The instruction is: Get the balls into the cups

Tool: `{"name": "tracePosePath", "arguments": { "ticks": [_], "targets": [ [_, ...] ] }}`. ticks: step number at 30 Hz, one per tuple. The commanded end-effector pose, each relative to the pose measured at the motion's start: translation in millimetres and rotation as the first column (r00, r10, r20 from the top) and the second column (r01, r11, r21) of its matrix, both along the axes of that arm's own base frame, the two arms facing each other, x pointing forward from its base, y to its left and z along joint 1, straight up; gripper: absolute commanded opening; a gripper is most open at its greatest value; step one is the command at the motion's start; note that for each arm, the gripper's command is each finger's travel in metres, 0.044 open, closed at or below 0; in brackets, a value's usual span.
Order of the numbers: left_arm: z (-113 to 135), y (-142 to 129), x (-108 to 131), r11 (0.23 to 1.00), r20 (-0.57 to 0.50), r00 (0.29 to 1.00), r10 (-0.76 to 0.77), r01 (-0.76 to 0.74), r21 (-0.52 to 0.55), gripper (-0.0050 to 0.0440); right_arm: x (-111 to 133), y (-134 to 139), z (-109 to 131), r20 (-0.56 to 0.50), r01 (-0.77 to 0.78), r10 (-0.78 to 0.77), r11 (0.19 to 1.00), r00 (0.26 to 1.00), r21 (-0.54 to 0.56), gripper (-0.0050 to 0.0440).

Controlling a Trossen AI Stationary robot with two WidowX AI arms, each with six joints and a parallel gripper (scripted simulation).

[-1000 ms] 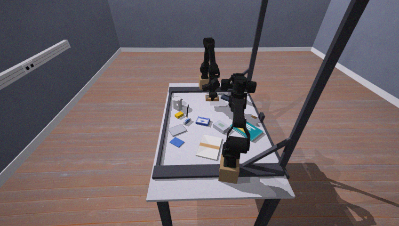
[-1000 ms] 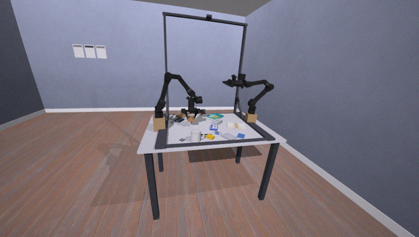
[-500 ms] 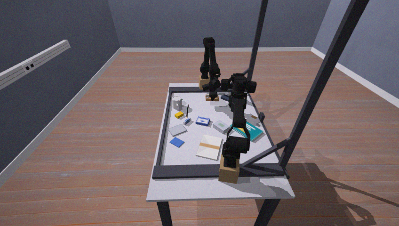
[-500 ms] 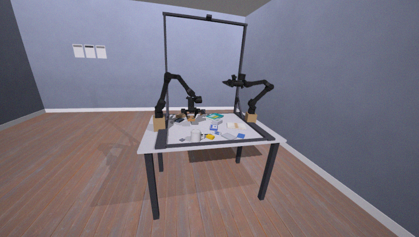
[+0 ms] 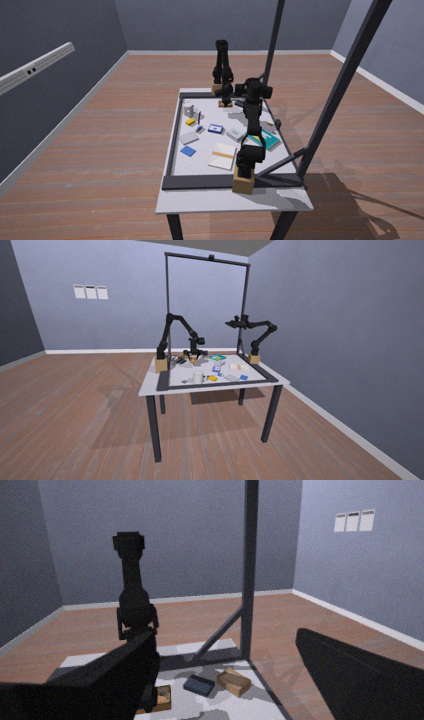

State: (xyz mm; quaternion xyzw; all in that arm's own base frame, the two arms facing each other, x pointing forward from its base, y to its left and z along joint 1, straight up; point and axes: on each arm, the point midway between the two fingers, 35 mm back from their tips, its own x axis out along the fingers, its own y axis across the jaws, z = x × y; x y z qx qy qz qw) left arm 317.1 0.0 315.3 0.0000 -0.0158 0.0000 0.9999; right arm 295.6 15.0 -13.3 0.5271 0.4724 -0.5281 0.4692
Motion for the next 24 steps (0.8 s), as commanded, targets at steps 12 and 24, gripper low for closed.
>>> {"name": "tracePosePath", "arguments": {
  "ticks": [12,24],
  "targets": [
    [7.6,0.0,-1.3,1.0,0.018,1.0,0.0,0.0,0.0,0.04,3.0,0.1,7.4,0.034,-0.002,0.002,1.0,0.999,0.01,-0.005],
    [7.6,0.0,-1.3,1.0,0.018,1.0,0.0,0.0,0.0,0.04,6.7,1.3,6.6,0.031,0.0,0.0,1.0,1.0,-0.011,-0.005]
  ]
}}
